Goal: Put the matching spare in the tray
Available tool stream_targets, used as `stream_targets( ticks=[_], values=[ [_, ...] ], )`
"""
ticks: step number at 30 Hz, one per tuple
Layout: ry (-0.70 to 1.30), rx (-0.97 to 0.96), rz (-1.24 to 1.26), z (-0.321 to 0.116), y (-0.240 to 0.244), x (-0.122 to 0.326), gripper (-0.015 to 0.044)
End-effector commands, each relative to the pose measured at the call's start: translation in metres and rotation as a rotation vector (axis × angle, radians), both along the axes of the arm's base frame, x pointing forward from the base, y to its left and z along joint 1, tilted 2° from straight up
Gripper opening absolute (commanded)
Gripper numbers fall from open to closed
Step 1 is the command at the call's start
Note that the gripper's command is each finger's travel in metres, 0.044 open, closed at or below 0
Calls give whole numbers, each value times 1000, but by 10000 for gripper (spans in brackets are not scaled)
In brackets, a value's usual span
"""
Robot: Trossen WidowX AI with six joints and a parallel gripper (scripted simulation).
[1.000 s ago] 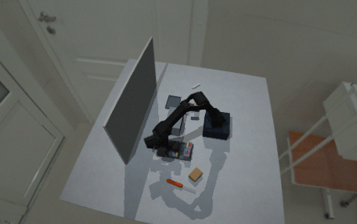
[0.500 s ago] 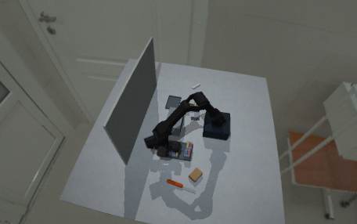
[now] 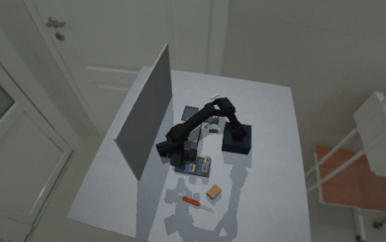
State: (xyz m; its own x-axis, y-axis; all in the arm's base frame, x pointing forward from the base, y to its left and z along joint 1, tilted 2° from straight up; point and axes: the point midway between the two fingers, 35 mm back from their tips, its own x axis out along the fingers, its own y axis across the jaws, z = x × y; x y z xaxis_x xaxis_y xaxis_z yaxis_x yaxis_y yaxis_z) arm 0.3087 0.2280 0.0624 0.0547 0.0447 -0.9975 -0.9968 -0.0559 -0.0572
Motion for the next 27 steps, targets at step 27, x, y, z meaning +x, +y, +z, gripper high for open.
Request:
stream_targets(
  ticks=[27],
  values=[
    [6, -12, 5, 75, -33, 19, 0]
  ],
)
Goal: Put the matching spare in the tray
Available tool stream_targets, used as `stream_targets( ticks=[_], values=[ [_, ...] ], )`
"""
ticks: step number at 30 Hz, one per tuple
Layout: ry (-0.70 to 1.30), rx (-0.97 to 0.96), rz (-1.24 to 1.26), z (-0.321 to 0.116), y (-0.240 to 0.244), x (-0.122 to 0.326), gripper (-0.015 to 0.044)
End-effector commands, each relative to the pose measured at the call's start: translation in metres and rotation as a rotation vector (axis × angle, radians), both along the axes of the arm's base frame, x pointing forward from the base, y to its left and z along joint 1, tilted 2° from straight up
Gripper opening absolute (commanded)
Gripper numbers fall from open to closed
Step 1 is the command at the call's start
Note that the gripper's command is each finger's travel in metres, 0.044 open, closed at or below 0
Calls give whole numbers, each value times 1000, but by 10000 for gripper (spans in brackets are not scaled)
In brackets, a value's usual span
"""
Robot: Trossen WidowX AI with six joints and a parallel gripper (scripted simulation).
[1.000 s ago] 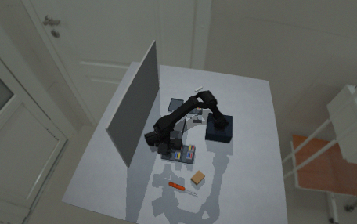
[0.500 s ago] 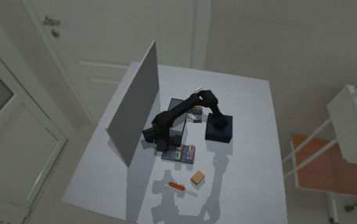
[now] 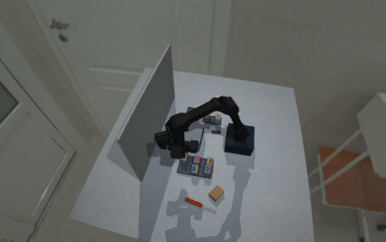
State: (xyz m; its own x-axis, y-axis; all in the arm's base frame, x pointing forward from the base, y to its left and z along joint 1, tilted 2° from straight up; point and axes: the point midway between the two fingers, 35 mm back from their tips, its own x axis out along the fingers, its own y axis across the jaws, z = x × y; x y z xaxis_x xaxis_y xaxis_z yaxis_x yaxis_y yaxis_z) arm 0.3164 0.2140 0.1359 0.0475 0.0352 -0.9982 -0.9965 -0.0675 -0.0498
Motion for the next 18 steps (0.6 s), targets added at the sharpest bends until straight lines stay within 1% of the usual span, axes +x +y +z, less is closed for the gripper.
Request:
stream_targets(
  ticks=[1, 18],
  values=[
    [0, -2, -6, 1, -24, 14, 0],
    [-10, -7, -18, 0, -127, 54, 0]
  ],
)
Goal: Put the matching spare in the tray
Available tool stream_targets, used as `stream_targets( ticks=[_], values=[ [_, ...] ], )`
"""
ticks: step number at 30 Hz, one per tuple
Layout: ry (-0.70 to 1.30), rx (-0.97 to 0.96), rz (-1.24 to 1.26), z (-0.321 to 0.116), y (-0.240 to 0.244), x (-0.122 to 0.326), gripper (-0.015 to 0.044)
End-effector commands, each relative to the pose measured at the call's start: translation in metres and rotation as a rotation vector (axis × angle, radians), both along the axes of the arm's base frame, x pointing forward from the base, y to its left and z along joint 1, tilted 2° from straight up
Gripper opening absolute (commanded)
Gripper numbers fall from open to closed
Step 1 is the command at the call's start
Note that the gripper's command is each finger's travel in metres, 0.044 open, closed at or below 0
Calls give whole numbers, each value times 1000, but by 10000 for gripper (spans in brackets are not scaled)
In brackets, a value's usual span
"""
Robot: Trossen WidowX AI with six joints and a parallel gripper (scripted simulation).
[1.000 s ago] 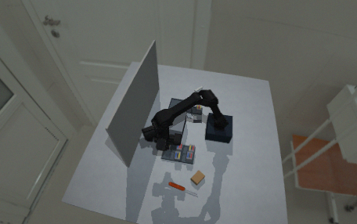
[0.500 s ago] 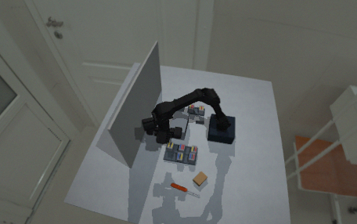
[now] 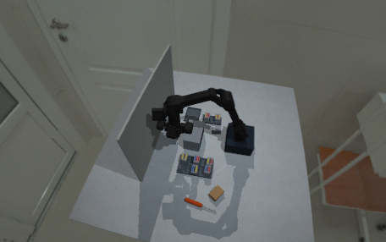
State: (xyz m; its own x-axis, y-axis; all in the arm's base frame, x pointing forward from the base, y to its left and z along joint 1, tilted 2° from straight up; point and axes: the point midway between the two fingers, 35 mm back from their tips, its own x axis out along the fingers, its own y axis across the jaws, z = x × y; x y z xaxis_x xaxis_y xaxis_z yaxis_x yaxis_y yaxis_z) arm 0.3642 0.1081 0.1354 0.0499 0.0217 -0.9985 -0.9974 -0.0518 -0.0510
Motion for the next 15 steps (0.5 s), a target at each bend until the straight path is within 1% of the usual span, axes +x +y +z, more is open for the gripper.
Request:
stream_targets(
  ticks=[1, 15],
  values=[
    [-10, 6, -4, 0, -27, 7, 0],
    [-13, -3, -7, -1, -118, 15, 0]
  ],
)
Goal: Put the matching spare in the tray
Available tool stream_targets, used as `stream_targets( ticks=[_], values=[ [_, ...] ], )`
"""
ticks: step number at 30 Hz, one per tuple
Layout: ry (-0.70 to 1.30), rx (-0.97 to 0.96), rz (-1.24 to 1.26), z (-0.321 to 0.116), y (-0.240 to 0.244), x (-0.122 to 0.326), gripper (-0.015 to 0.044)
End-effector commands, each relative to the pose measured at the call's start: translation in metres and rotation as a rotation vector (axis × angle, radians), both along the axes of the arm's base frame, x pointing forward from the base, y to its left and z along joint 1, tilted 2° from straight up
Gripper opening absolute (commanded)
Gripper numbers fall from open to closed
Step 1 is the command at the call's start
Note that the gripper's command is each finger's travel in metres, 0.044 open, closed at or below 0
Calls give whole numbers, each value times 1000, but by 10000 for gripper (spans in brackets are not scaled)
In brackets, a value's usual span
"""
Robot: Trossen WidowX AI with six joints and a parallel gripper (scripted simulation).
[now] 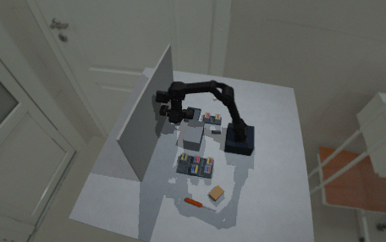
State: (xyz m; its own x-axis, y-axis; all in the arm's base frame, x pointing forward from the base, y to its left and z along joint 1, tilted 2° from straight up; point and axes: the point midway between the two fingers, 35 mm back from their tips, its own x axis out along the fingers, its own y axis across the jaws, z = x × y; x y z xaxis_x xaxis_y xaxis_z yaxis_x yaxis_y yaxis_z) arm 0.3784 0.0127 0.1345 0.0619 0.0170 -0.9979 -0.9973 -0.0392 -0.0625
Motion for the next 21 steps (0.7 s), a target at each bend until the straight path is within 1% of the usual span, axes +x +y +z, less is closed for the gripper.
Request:
stream_targets(
  ticks=[1, 21],
  values=[
    [-1, -1, 6, 0, -29, 0, 0],
    [12, -17, 18, -3, -155, -29, 0]
  ],
)
